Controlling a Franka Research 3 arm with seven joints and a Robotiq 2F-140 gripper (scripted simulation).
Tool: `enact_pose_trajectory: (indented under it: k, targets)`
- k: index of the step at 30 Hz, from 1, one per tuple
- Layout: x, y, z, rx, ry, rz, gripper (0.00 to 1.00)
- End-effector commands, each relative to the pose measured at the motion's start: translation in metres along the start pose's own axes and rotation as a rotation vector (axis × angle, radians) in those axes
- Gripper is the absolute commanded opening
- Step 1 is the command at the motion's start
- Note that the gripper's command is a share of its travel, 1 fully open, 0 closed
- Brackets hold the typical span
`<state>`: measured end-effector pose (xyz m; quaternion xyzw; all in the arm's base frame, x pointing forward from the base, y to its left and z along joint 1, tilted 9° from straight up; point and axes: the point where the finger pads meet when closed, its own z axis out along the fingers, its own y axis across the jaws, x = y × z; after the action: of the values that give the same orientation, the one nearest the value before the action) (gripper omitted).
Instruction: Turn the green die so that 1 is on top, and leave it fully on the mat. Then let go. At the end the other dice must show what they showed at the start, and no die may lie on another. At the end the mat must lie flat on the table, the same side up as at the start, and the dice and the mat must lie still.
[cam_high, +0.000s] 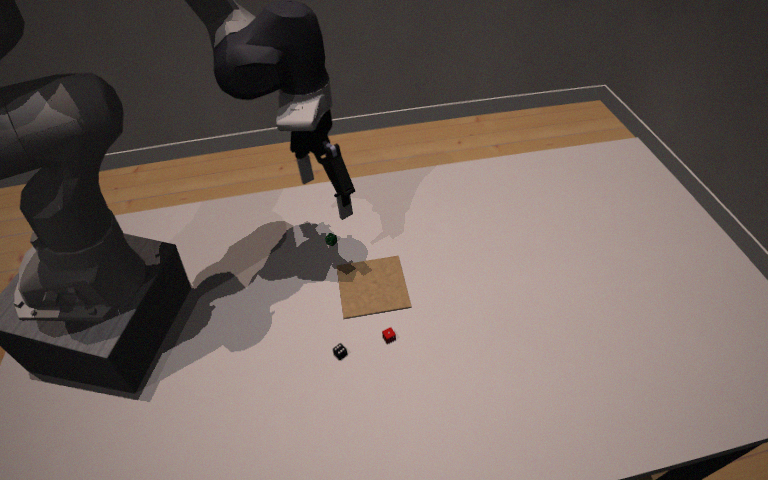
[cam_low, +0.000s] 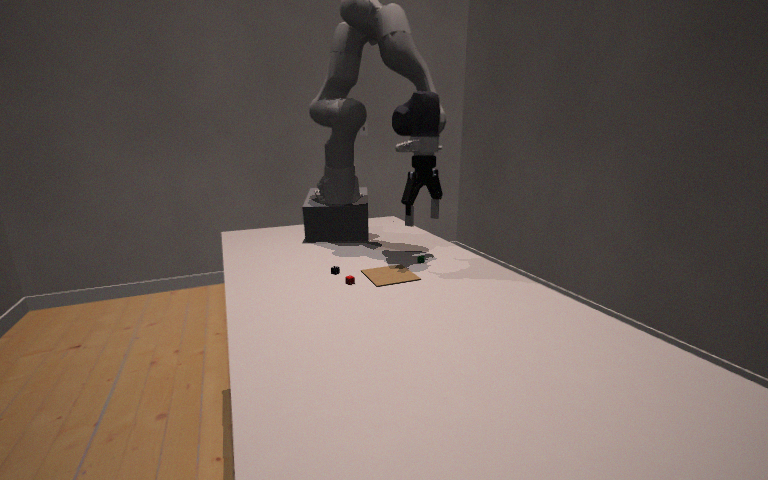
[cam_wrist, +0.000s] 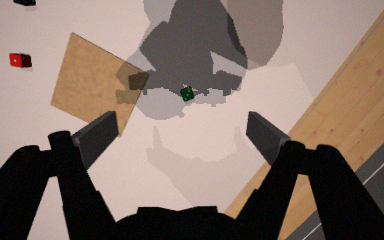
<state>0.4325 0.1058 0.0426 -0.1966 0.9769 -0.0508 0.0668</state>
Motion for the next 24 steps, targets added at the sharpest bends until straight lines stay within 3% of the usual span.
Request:
enact_pose_trajectory:
  k: [1,24]
  targets:
    - [0.0,0.0,0.001,-0.006,0.002,0.173,1.0]
    - [0.0,-0.001,0.013,-0.006,0.003,0.662,1.0]
